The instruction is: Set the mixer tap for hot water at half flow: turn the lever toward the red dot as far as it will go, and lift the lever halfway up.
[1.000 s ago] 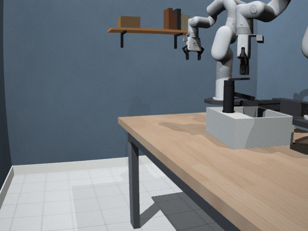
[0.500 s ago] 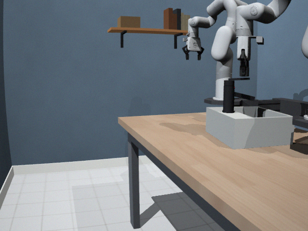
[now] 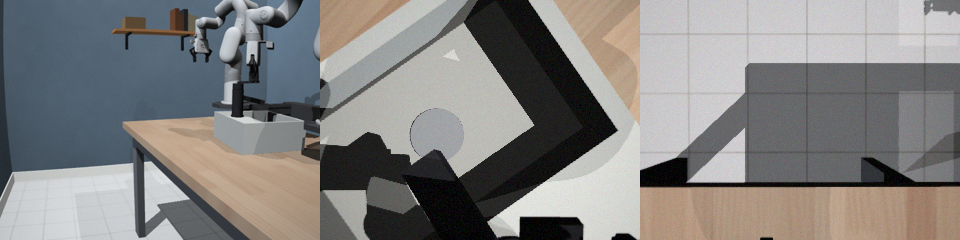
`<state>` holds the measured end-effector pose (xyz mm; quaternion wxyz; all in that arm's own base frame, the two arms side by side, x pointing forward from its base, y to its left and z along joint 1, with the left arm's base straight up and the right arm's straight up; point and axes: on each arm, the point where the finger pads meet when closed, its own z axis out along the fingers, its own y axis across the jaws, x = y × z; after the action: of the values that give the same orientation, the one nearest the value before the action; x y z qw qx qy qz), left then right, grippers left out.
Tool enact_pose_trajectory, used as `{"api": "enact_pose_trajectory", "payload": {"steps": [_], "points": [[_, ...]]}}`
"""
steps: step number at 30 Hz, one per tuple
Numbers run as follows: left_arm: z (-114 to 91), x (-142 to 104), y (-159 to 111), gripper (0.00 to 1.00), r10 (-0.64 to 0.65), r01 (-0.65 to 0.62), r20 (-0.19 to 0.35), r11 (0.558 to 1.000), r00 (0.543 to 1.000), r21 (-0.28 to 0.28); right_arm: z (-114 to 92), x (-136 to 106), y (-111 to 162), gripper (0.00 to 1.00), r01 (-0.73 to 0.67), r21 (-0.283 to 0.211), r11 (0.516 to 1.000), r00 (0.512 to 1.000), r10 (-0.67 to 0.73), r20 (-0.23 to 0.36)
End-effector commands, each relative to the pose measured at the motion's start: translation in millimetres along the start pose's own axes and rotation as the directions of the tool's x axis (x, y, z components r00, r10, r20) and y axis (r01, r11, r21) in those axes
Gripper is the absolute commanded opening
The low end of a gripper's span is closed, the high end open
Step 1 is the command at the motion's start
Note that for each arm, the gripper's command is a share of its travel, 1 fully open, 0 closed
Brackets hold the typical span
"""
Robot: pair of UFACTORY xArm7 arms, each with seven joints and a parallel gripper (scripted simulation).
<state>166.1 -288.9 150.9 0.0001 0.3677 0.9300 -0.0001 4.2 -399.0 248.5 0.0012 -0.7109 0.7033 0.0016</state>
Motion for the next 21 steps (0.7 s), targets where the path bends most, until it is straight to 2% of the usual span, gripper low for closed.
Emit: {"api": "enact_pose_trajectory", "payload": {"steps": [1, 21], "points": [[2, -1, 0, 0.64, 0.000, 0.000, 0.003, 1.000, 1.000, 0.001, -1, 1, 0, 1.00, 0.000, 0.001, 1.000, 1.000, 0.000, -0.004], [15, -1, 0, 0.64, 0.000, 0.000, 0.003, 1.000, 1.000, 0.001, -1, 1, 0, 1.00, 0.000, 0.001, 1.000, 1.000, 0.000, -0.004]]}}
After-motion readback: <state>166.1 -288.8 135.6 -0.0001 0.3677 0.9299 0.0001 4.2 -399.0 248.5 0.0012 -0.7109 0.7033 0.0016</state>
